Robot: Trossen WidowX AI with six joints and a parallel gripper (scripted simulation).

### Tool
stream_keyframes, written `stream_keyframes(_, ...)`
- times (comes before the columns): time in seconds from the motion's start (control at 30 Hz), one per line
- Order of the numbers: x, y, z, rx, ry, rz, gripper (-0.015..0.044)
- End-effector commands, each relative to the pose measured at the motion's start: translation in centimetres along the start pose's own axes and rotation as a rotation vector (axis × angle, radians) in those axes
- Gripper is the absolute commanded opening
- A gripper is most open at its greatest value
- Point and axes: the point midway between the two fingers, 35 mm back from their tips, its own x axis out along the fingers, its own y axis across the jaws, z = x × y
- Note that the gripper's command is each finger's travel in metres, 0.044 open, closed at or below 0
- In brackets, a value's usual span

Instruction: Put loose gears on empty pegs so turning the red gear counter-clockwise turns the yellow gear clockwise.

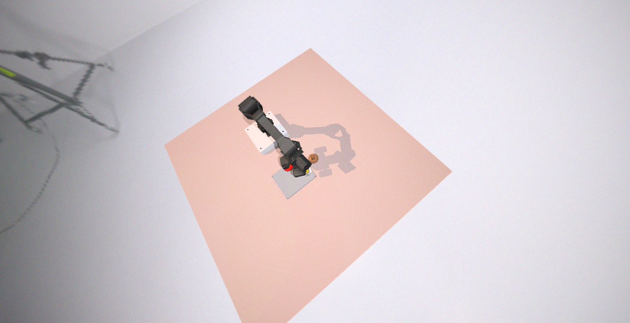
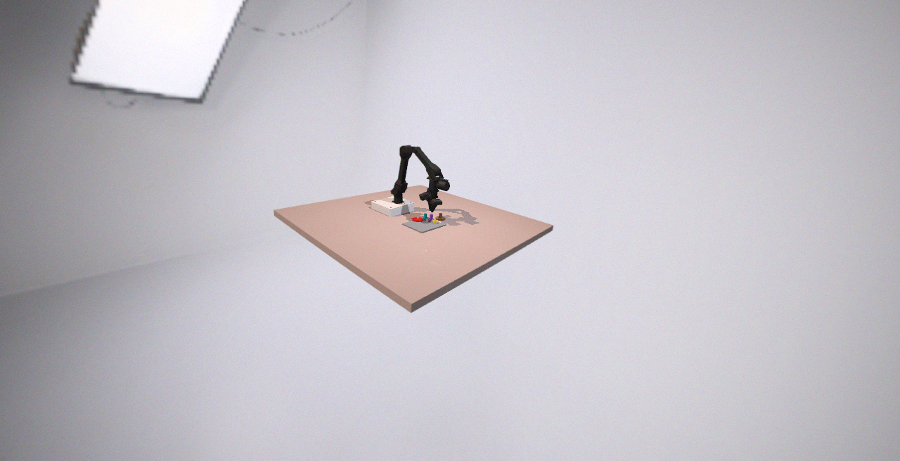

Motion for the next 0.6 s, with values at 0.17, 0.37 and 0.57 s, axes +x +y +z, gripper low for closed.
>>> stream_keyframes(0.17,-3.9,0.1,0.0,0.0,0.01,0.016,0.0219)
stream_keyframes(0.37,-6.4,-0.3,0.2,0.0,0.01,0.016,0.0376)
stream_keyframes(0.57,-6.4,-0.3,0.2,0.0,0.01,0.016,0.044)
